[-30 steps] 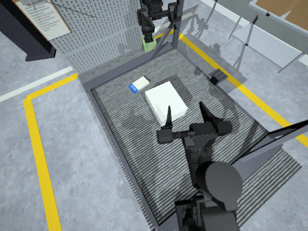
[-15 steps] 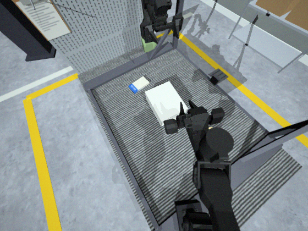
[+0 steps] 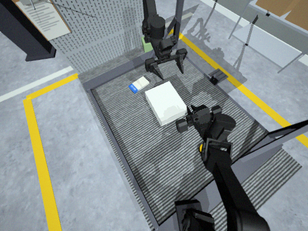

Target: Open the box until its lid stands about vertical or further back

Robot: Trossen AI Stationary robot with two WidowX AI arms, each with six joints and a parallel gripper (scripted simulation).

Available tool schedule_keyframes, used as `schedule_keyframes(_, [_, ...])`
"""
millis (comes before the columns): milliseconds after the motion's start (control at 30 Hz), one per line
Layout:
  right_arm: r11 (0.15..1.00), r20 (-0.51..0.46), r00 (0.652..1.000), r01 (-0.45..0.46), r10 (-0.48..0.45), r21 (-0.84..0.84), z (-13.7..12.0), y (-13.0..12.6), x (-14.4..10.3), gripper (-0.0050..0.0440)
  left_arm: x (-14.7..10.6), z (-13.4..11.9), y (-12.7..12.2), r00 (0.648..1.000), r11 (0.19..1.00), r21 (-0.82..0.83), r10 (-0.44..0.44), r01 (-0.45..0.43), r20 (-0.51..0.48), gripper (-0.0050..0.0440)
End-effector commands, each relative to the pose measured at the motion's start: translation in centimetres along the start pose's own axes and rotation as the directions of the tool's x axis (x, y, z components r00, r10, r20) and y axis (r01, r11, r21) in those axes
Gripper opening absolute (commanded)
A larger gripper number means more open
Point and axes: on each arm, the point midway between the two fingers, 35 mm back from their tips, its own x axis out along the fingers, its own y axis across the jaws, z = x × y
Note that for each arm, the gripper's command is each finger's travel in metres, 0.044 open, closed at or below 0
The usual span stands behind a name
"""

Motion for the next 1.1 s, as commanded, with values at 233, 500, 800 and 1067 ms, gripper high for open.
schedule_keyframes(233, [0.999, -0.048, 0.998, -0.050, 0.049, -0.011, -5.2, -2.7, 9.7, 0.0440, 2.2, -7.1, -3.3, 0.994, 0.995, 0.005, 0.099, -0.099, -0.042, 0.0080])
schedule_keyframes(500, [0.997, -0.101, 0.992, -0.077, 0.077, -0.001, -11.2, -3.8, 13.6, 0.0440, 2.2, -11.3, -4.1, 0.987, 0.989, 0.034, 0.149, -0.147, -0.053, 0.0080])
schedule_keyframes(800, [0.997, -0.102, 0.992, -0.079, 0.079, 0.002, -11.3, -3.6, 13.7, 0.0440, 2.1, -11.2, -3.9, 0.987, 0.988, 0.036, 0.149, -0.147, -0.054, 0.0080])
schedule_keyframes(1067, [0.997, -0.113, 0.990, -0.079, 0.079, 0.005, -13.2, -3.5, 14.0, 0.0440, 2.1, -11.2, -3.9, 0.987, 0.988, 0.036, 0.149, -0.147, -0.054, 0.0080])
